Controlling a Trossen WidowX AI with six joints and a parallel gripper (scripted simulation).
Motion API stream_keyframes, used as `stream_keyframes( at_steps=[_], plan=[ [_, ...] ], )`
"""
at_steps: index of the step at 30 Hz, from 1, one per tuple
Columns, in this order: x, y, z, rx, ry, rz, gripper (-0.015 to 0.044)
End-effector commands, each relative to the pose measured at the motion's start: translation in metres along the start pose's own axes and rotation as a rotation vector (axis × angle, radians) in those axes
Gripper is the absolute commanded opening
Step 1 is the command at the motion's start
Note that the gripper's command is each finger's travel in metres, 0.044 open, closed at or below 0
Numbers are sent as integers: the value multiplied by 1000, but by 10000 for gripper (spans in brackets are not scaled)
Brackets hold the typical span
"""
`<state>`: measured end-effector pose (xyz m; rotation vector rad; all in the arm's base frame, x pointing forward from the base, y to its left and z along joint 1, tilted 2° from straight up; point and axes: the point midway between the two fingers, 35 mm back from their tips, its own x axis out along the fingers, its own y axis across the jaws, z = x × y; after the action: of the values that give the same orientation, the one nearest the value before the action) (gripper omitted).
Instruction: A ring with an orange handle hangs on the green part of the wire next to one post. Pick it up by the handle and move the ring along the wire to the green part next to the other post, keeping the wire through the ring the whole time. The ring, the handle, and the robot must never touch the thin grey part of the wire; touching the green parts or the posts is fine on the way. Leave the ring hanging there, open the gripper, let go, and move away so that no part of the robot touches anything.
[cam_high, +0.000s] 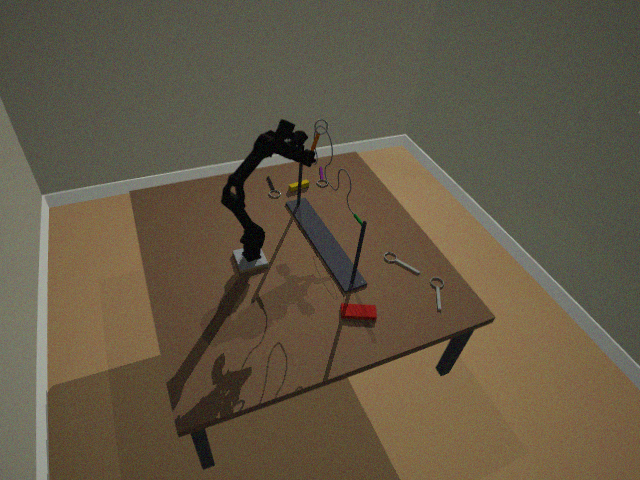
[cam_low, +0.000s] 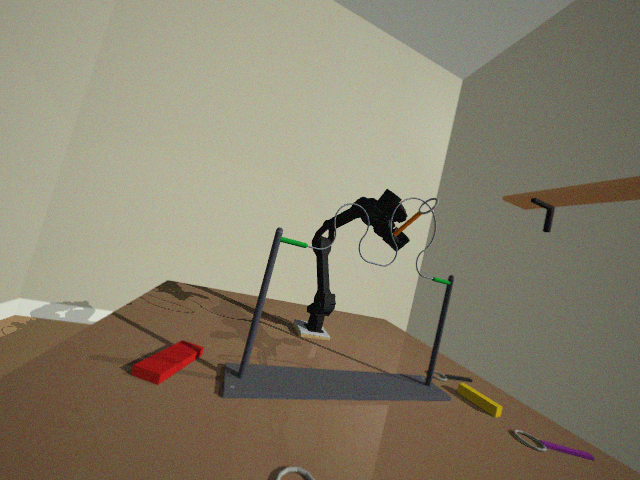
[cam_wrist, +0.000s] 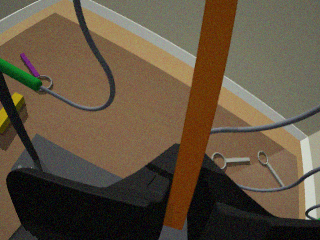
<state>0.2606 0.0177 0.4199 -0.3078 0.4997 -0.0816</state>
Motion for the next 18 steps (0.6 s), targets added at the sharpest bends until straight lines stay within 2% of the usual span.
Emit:
stream_keyframes(
  at_steps=[1, 18],
  plan=[
    [-2, -2, 2, -36, -1, -22, -150],
    [-3, -10, 3, -219, 20, -126, -150]
  ],
)
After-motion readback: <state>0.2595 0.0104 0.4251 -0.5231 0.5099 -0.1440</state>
